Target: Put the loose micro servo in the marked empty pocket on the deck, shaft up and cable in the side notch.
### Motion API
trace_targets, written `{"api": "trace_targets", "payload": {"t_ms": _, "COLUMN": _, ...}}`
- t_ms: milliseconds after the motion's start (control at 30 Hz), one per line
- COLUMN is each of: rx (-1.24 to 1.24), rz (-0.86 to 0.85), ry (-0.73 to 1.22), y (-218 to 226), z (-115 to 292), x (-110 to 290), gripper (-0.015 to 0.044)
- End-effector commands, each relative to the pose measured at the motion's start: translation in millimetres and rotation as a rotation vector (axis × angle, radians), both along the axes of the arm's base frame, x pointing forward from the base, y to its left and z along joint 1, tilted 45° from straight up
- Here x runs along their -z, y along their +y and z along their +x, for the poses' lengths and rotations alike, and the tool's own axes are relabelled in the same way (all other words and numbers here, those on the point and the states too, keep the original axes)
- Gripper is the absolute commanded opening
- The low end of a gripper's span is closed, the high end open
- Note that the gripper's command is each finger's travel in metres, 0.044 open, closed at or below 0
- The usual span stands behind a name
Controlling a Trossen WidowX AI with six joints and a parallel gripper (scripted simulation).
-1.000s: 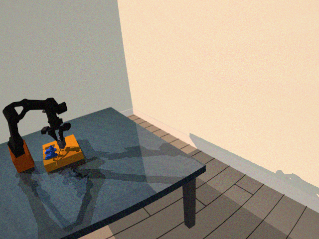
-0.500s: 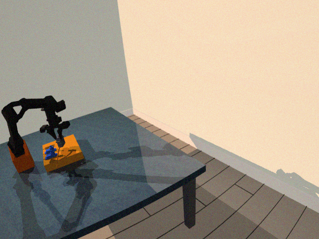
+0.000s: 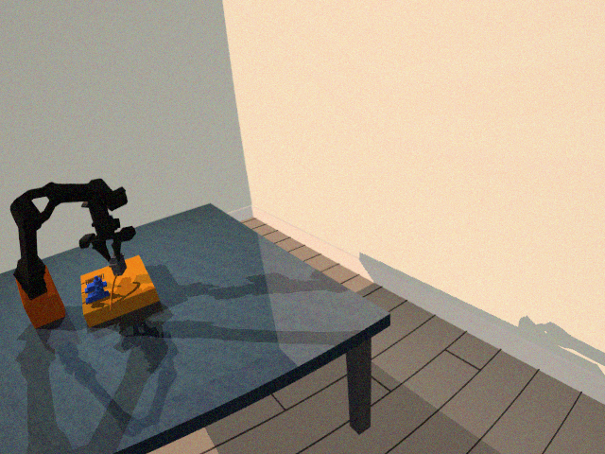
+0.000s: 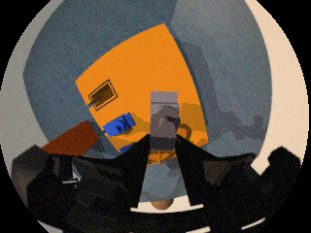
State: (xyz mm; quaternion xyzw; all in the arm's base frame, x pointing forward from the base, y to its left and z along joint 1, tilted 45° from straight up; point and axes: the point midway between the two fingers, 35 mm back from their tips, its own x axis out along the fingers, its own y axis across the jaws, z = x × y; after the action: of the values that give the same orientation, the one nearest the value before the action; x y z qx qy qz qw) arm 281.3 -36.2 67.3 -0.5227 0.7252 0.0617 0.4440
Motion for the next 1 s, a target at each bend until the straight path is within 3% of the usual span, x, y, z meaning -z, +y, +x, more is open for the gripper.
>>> {"api": "trace_targets", "payload": {"t_ms": 0, "rx": -0.005, "rz": 0.006, "ry": 0.0, "y": 15.3, "z": 4.3, "x": 13.9, "gripper": 0.0}}
{"api": "trace_targets", "payload": {"t_ms": 633, "rx": -0.001, "rz": 0.009, "ry": -0.006, "y": 70.0, "z": 16.1, "x": 67.8, "gripper": 0.0}}
{"api": "trace_targets", "payload": {"t_ms": 967, "rx": 0.202, "rz": -0.007, "ry": -0.206, "y": 70.0, "z": 16.1, "x": 67.8, "gripper": 0.0}}
